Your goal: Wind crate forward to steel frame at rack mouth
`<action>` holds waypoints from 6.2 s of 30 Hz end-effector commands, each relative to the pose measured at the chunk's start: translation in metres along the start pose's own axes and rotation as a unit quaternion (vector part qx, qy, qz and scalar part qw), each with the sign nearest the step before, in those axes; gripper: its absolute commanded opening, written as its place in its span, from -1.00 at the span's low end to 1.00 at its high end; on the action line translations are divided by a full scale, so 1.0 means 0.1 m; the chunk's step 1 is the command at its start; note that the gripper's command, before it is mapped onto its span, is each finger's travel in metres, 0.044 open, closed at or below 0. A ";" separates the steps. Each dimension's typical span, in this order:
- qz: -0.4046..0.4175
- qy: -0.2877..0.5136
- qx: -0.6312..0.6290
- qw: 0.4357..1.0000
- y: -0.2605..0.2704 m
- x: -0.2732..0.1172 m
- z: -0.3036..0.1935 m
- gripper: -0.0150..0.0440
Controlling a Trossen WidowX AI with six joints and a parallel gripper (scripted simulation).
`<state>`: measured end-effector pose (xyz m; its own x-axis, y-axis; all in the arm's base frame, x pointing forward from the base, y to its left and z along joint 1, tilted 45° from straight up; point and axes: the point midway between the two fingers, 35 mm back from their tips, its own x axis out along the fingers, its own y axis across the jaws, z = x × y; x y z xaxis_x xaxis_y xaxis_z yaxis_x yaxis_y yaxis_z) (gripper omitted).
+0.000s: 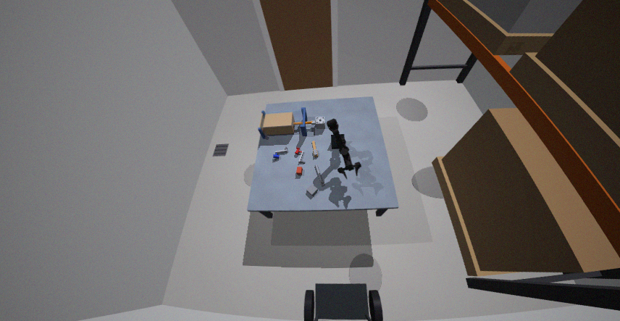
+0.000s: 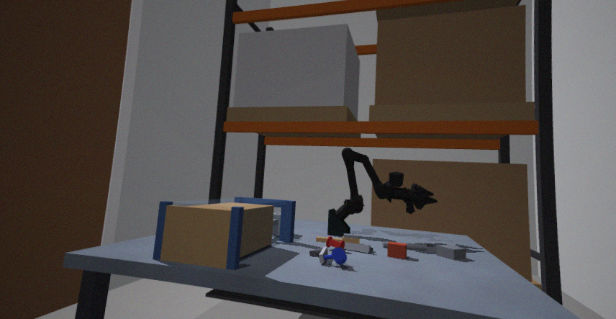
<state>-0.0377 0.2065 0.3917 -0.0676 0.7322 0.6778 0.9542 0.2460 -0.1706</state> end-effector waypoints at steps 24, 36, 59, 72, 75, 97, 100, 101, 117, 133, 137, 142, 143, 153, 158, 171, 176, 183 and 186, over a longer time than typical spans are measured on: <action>0.403 -0.200 0.187 0.873 2.59 0.20 0.51 1.00; 0.646 -0.087 0.397 0.646 4.01 -1.06 0.17 1.00; 0.645 0.258 0.719 -0.007 4.16 -3.33 -0.25 1.00; 0.645 0.258 0.719 -0.007 4.17 -3.33 -0.22 1.00; 0.645 0.258 0.719 -0.007 4.21 -3.33 -0.12 1.00; 0.644 0.258 0.720 -0.007 4.35 -3.31 0.31 1.00; 0.644 0.258 0.720 -0.007 4.36 -3.31 0.32 1.00; 0.646 0.258 0.718 -0.003 4.36 -3.31 0.27 0.98; 0.646 0.258 0.718 -0.003 4.36 -3.31 0.27 0.62; 0.646 0.258 0.718 -0.003 4.36 -3.31 0.27 0.25; 0.646 0.258 0.718 -0.003 4.36 -3.31 0.27 0.16; 0.646 0.258 0.718 -0.003 4.36 -3.31 0.27 0.05; 0.646 0.258 0.718 -0.003 4.36 -3.31 0.27 0.03; 0.646 0.258 0.718 -0.003 4.36 -3.31 0.27 -0.20; 0.646 0.258 0.718 -0.003 4.36 -3.31 0.27 -0.31; 0.646 0.263 0.717 -0.004 4.31 -3.34 0.02 -0.49; 0.642 0.277 0.715 -0.007 4.07 -3.39 -0.66 -0.49; 0.636 0.287 0.717 -0.009 3.78 -3.38 -1.15 -0.49; 0.636 0.287 0.717 -0.009 3.78 -3.38 -1.15 -0.49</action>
<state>0.3826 -0.0143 0.1721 0.1128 0.7026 -0.7026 -0.9271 0.3288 0.1799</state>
